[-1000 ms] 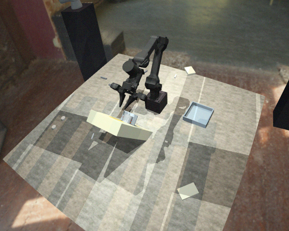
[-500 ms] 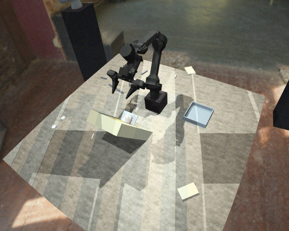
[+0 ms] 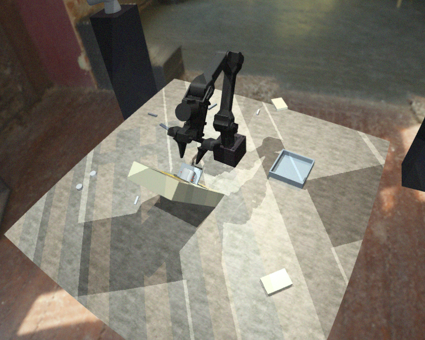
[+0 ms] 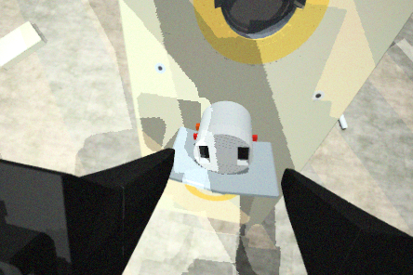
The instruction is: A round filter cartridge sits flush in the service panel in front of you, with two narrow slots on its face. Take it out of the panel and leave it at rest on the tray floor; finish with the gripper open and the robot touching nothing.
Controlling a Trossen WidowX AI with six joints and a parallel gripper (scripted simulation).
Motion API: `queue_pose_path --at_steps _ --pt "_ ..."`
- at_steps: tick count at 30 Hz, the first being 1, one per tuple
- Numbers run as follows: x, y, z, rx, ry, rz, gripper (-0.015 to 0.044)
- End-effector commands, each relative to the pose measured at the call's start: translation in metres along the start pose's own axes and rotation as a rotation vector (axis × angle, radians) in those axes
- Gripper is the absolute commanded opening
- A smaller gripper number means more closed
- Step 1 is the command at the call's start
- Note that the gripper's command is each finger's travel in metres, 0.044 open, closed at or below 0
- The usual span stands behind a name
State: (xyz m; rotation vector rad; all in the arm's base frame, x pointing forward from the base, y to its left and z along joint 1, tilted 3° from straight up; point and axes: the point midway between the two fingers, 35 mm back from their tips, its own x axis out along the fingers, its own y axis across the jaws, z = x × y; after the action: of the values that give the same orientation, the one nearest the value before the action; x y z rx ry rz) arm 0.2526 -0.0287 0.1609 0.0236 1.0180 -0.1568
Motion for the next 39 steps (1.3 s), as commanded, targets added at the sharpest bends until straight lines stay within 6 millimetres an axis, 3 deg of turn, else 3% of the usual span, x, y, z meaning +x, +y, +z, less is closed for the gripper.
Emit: queue_pose_path --at_steps 1,28,39 --pt "0.008 0.001 -0.005 0.011 0.022 0.004 0.0305" --pt "0.051 0.001 -0.006 0.011 0.02 0.004 0.0305" --pt "0.049 0.0 -0.004 0.016 0.015 -0.001 0.0258"
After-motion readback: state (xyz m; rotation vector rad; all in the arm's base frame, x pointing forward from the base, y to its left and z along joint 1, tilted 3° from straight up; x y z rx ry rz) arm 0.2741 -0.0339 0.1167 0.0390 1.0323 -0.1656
